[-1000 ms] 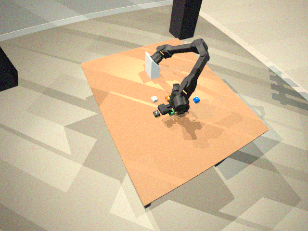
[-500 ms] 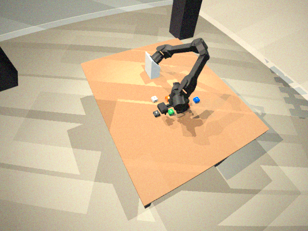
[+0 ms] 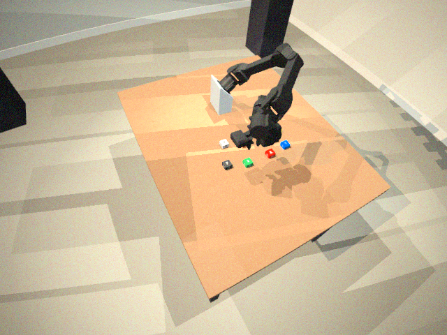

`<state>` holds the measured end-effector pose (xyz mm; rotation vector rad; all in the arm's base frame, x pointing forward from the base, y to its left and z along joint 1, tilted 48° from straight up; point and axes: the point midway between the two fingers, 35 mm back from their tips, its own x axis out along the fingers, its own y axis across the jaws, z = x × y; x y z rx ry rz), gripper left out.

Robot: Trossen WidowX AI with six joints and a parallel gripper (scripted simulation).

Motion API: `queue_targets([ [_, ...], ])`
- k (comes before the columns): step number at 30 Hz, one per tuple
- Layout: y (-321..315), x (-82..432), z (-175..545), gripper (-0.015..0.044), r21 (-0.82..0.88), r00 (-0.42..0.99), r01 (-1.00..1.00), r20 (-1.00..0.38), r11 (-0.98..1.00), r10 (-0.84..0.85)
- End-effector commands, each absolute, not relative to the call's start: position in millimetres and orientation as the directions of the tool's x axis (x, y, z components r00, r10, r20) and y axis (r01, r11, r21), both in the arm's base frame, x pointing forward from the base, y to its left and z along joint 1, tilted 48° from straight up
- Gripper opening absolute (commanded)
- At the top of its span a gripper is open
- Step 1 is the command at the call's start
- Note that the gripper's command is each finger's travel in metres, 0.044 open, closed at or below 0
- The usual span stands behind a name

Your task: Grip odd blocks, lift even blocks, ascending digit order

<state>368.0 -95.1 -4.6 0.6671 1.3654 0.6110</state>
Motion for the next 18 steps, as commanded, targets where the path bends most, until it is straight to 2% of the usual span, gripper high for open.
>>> queue_targets([
  [1,-92,367,-1,0.0120,0.739,0.087,-0.022,-0.669,0.673,0.738],
  [9,-88,363,5,0.0120,0.739,0.087,-0.021,-0.669,0.673,0.738],
  [18,-28,297,71,0.0120,0.741,0.084,-0.018,-0.668,0.671,0.739],
])
